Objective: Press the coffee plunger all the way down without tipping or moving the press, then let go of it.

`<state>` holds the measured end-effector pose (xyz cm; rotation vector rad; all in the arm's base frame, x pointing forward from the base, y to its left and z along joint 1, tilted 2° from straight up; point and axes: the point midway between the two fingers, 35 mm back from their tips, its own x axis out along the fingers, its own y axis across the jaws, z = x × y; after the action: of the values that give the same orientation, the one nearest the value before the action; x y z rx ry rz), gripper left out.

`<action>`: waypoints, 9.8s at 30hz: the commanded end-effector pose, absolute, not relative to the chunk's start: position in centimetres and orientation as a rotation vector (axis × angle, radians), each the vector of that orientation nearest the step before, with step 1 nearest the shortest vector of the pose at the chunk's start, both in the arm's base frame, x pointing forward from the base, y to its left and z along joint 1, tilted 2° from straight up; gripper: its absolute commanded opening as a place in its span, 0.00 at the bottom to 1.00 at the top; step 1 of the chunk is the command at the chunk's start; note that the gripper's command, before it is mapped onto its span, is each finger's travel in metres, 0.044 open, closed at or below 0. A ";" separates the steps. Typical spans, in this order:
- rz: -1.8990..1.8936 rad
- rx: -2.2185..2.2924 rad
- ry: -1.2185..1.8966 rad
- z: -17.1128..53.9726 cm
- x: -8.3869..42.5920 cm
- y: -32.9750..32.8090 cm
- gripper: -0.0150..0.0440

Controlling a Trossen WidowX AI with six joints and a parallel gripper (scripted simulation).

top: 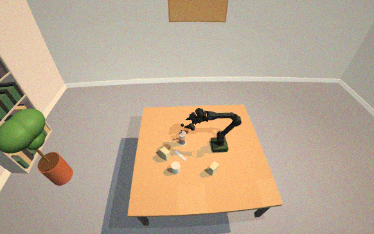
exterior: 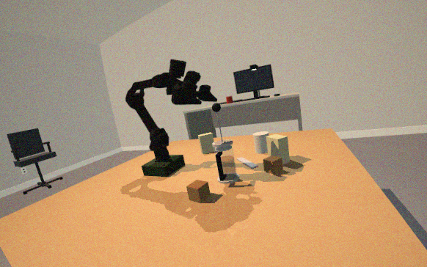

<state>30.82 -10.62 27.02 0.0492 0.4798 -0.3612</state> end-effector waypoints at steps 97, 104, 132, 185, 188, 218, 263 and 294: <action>-0.356 0.055 0.485 16.5 35.3 -12.6 0.47; -0.356 0.055 0.485 15.4 35.6 -12.8 0.47; -0.357 0.055 0.484 15.1 37.2 -13.6 0.47; -0.357 0.054 0.483 15.4 38.1 -13.9 0.47; -0.357 0.054 0.483 15.4 38.1 -13.9 0.47; -0.357 0.054 0.483 15.4 38.4 -14.1 0.47; -0.357 0.054 0.482 15.5 38.9 -14.3 0.47; -0.354 0.056 0.469 18.3 37.7 -13.5 1.00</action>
<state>38.38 -13.95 16.66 0.0621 0.4755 -0.3566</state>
